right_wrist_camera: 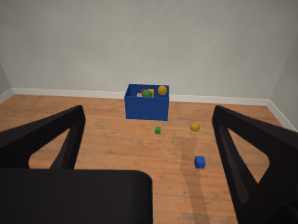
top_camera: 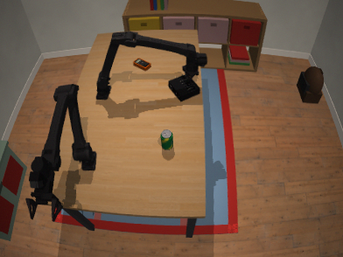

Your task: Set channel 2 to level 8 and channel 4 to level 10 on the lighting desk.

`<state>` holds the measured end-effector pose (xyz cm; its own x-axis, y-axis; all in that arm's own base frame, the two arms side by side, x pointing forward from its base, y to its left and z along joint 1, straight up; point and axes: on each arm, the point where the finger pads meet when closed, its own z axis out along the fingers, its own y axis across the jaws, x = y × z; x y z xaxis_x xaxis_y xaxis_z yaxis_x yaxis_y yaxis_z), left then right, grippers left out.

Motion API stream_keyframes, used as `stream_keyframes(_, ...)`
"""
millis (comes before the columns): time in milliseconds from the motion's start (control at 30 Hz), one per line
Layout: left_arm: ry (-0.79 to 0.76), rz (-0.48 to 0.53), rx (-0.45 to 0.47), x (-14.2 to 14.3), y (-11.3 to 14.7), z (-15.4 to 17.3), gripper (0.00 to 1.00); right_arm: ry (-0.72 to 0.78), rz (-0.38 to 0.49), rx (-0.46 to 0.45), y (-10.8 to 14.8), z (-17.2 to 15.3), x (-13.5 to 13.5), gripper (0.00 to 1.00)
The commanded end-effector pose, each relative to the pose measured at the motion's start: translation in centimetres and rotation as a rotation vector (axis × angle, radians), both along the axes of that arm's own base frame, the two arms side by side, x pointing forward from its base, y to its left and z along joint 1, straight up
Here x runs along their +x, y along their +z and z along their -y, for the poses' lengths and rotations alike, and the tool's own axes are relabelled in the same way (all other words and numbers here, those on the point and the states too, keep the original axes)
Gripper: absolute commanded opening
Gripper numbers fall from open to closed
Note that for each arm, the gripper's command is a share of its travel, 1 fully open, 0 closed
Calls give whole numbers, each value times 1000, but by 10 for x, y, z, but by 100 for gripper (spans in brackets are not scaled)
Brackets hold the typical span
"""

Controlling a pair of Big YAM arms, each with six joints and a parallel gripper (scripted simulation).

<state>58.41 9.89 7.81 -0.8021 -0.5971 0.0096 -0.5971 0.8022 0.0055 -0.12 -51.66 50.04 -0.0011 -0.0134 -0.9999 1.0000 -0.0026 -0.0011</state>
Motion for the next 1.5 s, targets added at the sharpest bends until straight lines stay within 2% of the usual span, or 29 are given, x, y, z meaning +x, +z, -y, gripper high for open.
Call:
stream_keyframes(0,-6,66,10,10,26,0,0,8,5,8,-9,7,3,100)
stream_keyframes(1200,-6,66,10,10,26,0,0,8,5,8,-9,7,3,100)
stream_keyframes(1467,-6,91,14,19,36,-1,0,8,5,8,-9,7,3,100)
